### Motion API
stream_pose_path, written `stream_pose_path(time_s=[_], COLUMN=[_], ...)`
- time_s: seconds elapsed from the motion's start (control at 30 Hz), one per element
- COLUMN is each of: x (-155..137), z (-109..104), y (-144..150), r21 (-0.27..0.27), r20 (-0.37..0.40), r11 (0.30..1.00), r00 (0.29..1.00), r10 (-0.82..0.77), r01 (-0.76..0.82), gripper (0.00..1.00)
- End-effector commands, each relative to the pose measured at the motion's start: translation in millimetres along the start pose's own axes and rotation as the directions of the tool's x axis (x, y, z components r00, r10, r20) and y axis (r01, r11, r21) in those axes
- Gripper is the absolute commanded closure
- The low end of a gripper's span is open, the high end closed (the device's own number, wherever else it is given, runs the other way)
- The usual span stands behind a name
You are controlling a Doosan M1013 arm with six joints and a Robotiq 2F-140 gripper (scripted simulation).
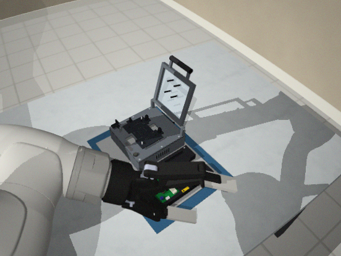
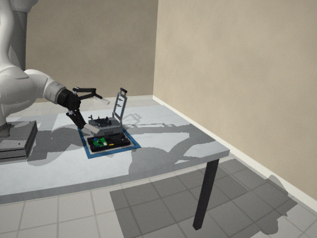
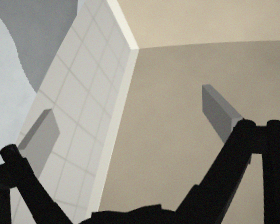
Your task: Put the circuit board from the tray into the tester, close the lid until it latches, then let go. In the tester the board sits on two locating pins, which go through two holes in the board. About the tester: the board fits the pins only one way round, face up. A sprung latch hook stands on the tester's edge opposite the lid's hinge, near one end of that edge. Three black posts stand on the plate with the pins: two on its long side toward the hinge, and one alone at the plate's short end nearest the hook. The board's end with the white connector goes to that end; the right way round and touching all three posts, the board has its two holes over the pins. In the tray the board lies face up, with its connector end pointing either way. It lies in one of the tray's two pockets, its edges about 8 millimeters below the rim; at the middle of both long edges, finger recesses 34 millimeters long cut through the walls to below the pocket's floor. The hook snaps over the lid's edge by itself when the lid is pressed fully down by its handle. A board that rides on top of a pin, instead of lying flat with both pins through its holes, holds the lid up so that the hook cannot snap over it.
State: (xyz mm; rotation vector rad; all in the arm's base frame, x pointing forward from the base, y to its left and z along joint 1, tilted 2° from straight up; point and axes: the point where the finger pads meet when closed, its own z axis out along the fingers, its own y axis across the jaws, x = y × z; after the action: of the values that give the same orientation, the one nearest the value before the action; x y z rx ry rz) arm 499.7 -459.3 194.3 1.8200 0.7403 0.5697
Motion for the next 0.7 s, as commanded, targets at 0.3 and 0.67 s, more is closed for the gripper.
stream_pose_path(time_s=[0.3, 0.67], x=[43, 95], z=[34, 14], y=[-12, -15], r21=[0.305, 0.559], r20=[-0.059, -0.212], r11=[0.94, 0.762], r00=[0.988, 0.944], r10=[-0.144, -0.251], r01=[0.155, 0.328], gripper=[0.0, 0.0])
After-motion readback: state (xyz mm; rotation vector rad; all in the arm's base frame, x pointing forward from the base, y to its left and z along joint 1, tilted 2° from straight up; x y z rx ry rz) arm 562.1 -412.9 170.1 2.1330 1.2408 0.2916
